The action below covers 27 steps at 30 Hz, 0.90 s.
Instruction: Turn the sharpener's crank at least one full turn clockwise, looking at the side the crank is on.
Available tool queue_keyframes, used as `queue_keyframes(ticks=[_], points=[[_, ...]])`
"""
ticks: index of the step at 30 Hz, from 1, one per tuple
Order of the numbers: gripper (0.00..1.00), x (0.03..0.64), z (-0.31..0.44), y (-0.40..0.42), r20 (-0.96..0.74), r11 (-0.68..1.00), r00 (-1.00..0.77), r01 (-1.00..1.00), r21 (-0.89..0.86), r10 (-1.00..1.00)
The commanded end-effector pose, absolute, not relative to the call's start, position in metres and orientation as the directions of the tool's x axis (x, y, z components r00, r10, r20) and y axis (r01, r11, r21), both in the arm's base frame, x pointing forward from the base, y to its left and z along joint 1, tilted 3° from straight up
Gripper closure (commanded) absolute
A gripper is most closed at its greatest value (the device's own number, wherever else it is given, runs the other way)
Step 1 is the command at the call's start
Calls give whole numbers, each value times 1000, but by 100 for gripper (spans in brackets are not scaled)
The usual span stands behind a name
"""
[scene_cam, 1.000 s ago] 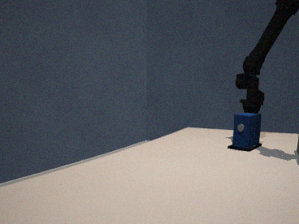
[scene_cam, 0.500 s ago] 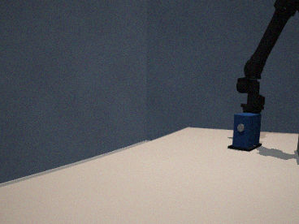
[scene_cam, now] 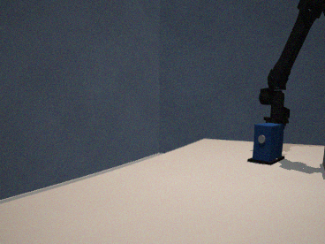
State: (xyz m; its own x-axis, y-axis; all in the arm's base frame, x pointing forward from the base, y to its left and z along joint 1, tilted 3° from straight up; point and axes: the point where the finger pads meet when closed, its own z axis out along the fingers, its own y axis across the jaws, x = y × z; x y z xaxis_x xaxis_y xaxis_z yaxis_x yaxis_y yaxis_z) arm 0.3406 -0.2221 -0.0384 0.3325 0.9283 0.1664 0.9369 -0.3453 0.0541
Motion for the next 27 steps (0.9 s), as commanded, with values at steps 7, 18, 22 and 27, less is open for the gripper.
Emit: queue_keyframes(ticks=[7, 18, 22, 27], points=[[85, 325, -58, -220, 174, -344, 335, 938, 29, 926], [85, 313, -58, -216, 170, -344, 333, 938, 40, 927], [85, 311, -54, -216, 165, -344, 331, 938, 53, 929], [85, 304, -50, -213, 164, -343, 331, 938, 55, 929]])
